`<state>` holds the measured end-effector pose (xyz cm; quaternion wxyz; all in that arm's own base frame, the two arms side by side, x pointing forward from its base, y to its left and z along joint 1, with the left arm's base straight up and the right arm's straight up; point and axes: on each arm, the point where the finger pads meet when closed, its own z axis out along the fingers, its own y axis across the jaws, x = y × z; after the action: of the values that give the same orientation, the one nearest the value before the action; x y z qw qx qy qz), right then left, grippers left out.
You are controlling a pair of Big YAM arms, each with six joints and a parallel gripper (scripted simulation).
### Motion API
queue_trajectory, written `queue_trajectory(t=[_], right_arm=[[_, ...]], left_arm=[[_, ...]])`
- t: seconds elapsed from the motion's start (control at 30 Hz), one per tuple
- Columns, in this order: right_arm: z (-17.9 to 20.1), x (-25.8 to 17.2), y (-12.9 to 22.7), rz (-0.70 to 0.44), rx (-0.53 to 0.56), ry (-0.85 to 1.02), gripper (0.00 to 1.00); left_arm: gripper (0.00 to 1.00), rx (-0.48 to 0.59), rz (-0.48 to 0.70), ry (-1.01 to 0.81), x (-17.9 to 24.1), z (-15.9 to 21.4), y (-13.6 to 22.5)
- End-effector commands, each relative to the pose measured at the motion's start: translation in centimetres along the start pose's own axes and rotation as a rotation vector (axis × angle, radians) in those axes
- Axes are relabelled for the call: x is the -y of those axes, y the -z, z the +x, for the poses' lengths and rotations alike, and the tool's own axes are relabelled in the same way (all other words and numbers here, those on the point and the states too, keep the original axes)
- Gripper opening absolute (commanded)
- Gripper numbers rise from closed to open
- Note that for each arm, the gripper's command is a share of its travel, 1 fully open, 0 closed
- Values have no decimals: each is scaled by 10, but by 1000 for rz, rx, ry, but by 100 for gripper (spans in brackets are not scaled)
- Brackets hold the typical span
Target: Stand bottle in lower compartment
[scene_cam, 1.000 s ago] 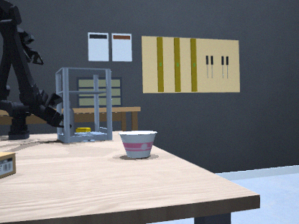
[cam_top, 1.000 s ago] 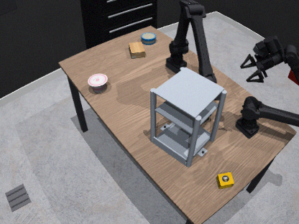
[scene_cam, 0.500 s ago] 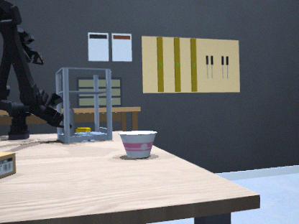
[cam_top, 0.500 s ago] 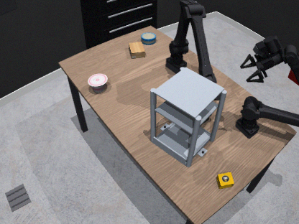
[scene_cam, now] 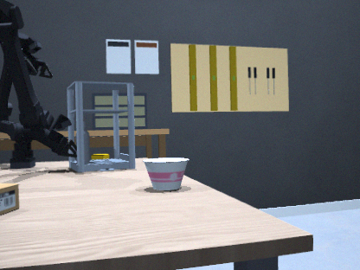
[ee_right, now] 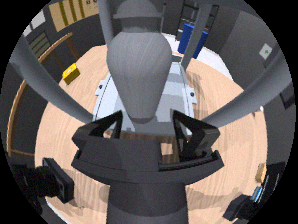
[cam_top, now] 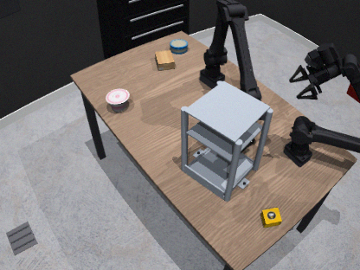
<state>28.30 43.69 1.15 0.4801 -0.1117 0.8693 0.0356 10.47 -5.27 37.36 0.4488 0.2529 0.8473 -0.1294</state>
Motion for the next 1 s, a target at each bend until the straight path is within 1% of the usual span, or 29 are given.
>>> queue_trajectory(t=[0.0,0.1,0.17,0.23,0.27,0.37,0.43,0.5,0.7,0.73,0.8,0.97], right_arm=[[-22,-3,38,-34,32,-52,85],[-23,-4,65,-35,35,-56,85],[-34,-15,85,-47,48,-78,85],[-34,-15,85,-47,48,-78,85],[-39,-20,95,-53,53,-88,85],[-44,-25,118,-60,56,-103,85],[-44,-26,127,-62,58,-80,85],[-36,-19,129,-58,62,-15,85],[-31,-14,128,-74,125,217,85],[-32,-14,128,-76,137,246,85],[-32,-14,128,-76,137,246,85],[-29,-8,116,-70,180,388,85]], left_arm=[[100,52,20,30,1,-23,14],[100,50,25,20,2,-23,14],[100,33,40,-13,4,-19,14],[100,33,40,-13,4,-19,14],[100,26,45,-25,5,-17,14],[100,8,101,-67,15,-14,15],[100,-1,139,-94,21,-11,16],[100,-6,163,-112,25,-10,16],[100,-6,221,-151,35,-9,18],[100,-6,227,-155,36,-9,19],[100,-6,227,-155,36,-9,19],[100,-7,242,-166,38,-8,19]])
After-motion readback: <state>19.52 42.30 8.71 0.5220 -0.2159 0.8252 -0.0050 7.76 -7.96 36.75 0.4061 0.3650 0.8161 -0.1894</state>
